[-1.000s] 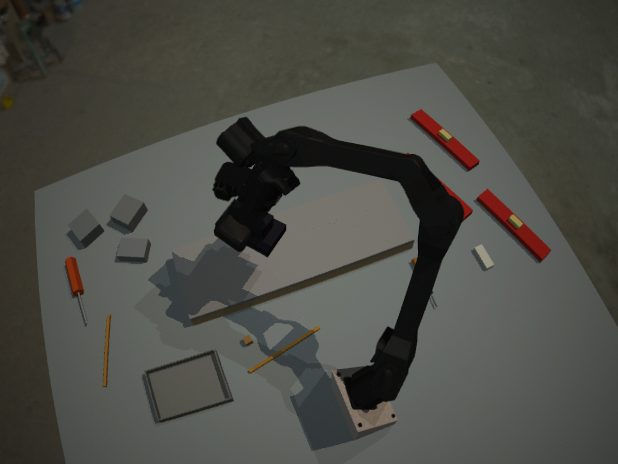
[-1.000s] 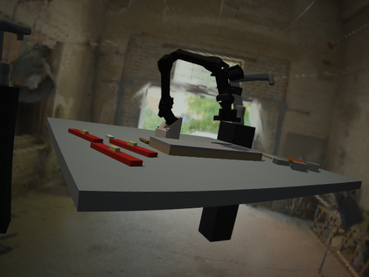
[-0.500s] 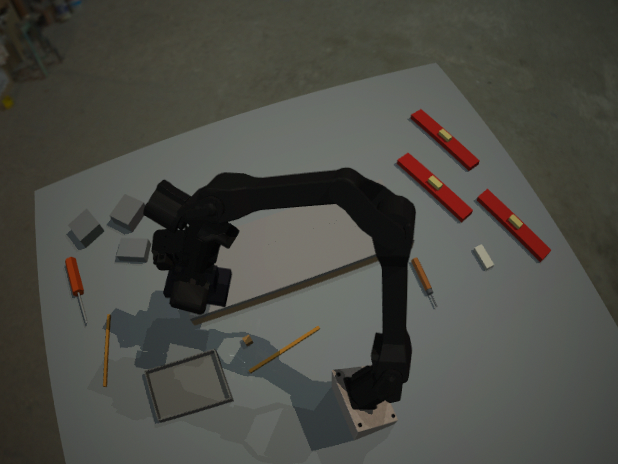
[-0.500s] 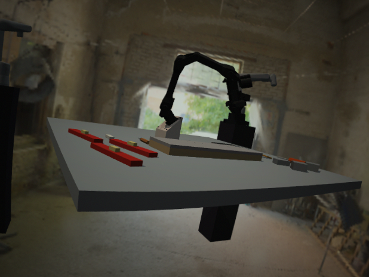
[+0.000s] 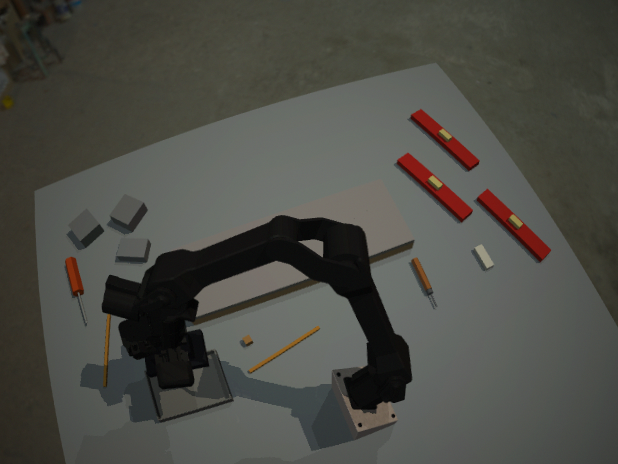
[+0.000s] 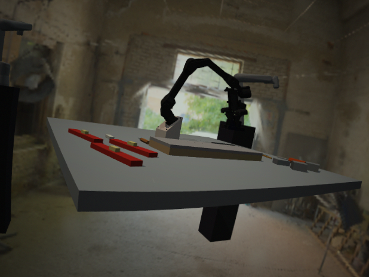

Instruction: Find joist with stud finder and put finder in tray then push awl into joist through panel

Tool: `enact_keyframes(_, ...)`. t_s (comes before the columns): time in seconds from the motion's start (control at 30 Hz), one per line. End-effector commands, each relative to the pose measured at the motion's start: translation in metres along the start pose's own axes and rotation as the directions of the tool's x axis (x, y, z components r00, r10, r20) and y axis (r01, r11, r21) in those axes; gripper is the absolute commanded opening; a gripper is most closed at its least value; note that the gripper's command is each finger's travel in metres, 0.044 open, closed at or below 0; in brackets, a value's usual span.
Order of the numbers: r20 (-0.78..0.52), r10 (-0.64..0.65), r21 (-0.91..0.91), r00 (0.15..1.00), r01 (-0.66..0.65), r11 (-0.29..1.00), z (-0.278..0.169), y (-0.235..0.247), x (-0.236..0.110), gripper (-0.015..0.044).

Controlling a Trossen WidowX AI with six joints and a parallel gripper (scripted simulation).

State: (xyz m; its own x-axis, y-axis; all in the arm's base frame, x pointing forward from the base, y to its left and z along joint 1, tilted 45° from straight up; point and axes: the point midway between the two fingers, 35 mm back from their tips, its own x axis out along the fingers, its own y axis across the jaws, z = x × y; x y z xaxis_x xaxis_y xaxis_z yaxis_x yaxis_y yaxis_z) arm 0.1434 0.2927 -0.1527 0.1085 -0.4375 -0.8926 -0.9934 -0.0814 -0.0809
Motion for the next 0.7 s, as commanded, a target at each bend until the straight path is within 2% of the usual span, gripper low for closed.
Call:
enact_keyframes(0.0,-0.013,0.018,-0.089,1.0,-0.019,0.996,0.011,0.031,0.013,0.0)
enact_keyframes(0.67,-0.019,0.021,-0.103,1.0,-0.022,0.994,0.004,0.034,0.051,0.0)
